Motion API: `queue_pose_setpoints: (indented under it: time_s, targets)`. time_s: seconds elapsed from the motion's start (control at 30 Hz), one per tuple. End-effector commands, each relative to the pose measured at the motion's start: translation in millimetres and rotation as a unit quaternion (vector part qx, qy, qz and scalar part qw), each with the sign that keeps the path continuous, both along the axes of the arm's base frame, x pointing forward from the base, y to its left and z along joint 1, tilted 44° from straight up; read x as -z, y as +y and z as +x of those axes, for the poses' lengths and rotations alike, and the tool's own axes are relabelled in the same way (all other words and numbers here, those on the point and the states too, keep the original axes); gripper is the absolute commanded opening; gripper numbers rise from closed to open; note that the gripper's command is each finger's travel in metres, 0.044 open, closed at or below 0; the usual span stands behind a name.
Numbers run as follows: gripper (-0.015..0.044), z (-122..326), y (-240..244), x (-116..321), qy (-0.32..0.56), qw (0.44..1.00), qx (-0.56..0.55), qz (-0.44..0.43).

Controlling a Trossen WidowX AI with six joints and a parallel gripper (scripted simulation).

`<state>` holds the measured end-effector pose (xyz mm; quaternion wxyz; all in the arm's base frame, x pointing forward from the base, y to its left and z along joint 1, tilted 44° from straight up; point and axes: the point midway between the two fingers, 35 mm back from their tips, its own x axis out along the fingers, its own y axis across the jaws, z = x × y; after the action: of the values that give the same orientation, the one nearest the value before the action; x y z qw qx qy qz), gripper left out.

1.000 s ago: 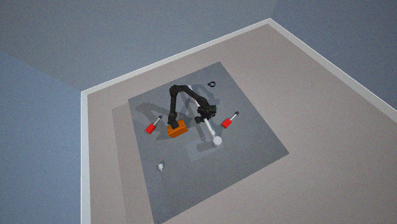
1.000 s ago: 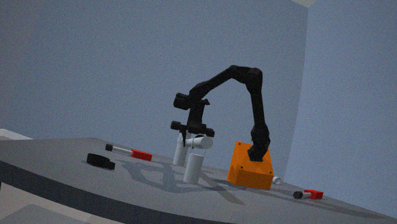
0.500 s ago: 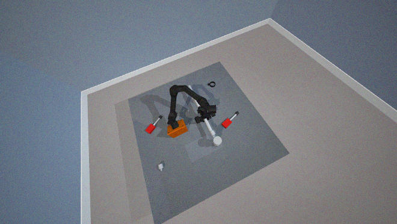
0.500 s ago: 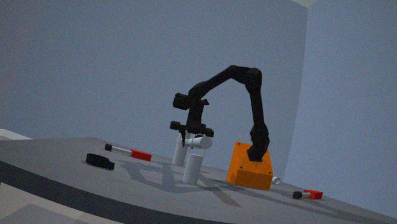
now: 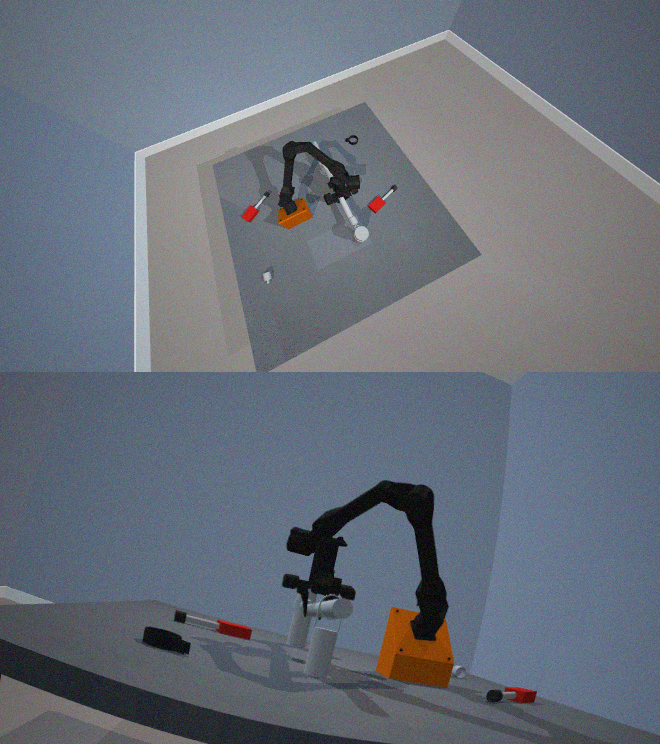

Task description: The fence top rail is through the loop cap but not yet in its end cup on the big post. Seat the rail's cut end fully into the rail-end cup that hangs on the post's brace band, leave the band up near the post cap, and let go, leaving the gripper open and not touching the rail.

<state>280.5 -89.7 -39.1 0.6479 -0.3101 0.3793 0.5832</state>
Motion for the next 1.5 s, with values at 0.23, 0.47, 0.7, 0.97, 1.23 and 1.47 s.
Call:
queue_pose_setpoints:
  time_s: [0.23,0.47,0.7,0.97,1.23,1.47]
  targets:
    - [0.0,3.1,-14.3,-0.8,-0.004,1.0,0.003,-0.008]
    - [0.0,7.1,-16.3,-1.2,-0.004,1.0,0.003,-0.008]
    - [0.0,9.8,-17.6,-1.7,-0.004,1.0,0.003,-0.008]
    - [0.0,8.6,-19.3,-1.9,-0.004,1.0,0.003,-0.008]
    - [0.0,4.1,-21.8,0.7,-0.004,1.0,0.003,-0.008]
    - [0.0,0.8,-23.4,4.3,-0.004,1.0,0.003,-0.008]
